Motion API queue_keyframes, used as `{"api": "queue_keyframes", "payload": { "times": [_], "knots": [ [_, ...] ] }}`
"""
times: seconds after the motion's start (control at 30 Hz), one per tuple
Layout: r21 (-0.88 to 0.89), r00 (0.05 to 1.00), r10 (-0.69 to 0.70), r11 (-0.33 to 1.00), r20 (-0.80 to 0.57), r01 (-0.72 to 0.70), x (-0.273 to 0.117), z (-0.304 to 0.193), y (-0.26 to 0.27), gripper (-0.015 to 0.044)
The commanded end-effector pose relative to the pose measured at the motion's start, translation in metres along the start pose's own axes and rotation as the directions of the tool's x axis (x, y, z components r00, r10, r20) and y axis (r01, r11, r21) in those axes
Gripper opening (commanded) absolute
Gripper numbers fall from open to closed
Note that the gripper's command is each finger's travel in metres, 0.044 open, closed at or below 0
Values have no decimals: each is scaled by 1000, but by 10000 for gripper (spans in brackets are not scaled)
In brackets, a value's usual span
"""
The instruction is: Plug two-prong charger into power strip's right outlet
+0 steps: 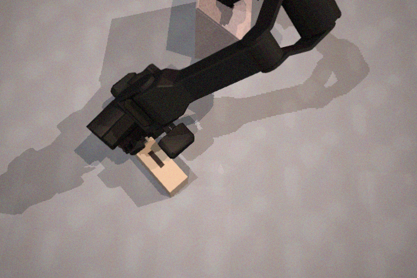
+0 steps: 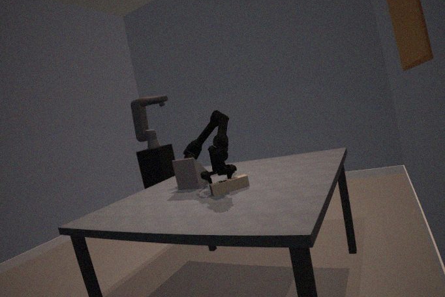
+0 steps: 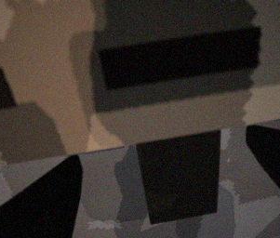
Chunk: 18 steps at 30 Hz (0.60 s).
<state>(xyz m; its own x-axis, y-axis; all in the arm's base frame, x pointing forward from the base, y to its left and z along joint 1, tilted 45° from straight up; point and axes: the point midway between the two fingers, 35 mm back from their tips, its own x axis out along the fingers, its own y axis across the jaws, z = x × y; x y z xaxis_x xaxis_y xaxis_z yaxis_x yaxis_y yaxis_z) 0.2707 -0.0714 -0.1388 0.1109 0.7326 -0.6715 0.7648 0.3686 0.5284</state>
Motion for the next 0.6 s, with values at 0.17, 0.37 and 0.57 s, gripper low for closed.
{"api": "queue_keyframes", "payload": {
  "times": [0.17, 0.37, 0.57],
  "knots": [
    [1, 1000, -4, 1000, 4, 4, 0, -4, -1, 440],
    [0, 1000, -4, 1000, 6, 4, 0, -6, -1, 440],
    [0, 1000, -4, 1000, 6, 4, 1, -7, -1, 440]
  ]
}}
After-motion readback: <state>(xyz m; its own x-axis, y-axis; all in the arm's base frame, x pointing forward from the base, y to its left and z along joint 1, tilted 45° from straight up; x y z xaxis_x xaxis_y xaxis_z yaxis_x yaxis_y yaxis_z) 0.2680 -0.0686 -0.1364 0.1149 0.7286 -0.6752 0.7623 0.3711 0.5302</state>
